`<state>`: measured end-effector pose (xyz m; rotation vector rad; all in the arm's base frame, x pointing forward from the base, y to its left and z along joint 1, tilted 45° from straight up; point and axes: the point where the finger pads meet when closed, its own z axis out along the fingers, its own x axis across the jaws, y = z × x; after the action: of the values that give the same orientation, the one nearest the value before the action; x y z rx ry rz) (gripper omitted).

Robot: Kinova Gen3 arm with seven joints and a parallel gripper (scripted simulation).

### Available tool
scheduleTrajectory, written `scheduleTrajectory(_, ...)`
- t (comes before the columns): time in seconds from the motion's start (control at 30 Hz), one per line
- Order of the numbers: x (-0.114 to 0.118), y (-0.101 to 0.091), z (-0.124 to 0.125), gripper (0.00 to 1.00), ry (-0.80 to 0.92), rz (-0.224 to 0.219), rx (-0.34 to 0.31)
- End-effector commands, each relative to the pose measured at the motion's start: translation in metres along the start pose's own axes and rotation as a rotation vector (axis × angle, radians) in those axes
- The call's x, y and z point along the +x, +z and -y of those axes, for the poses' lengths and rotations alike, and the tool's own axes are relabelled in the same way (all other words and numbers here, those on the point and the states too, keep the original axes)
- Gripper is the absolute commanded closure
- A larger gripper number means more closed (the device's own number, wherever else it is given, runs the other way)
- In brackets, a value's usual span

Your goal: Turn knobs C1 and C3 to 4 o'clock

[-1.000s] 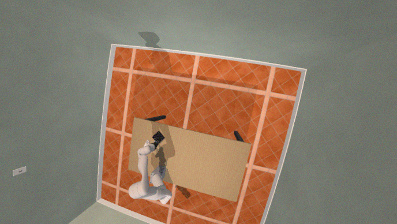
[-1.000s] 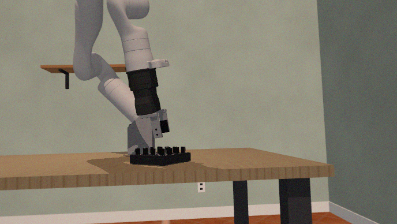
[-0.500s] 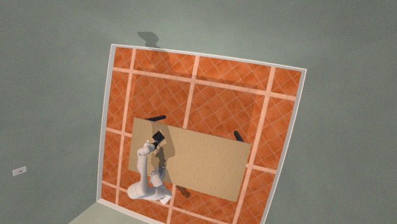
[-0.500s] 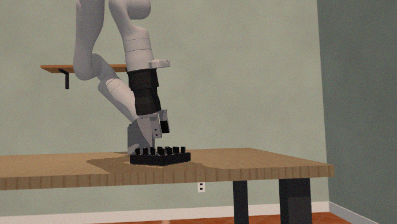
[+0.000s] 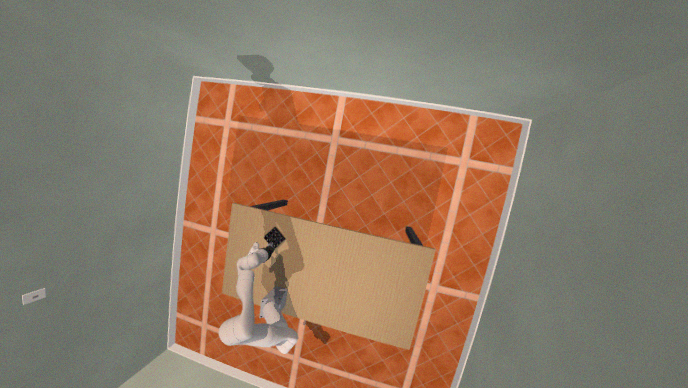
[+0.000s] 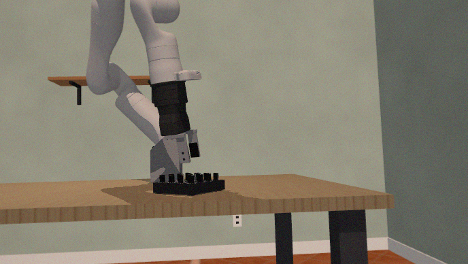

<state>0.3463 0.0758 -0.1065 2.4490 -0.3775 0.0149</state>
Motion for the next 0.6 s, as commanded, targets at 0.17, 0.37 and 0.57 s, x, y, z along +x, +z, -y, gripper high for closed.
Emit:
scheduleTrajectory(0.17, 0.0001, 0.0005, -0.0001, 0.0, 0.025, -0.012, -0.004)
scheduleTrajectory(0.37, 0.0015, 0.0006, -0.0001, 0.0, 0.04, -0.021, -0.007)
scheduleTrajectory(0.57, 0.0027, 0.0007, -0.0002, 0.0, 0.054, -0.029, -0.01)
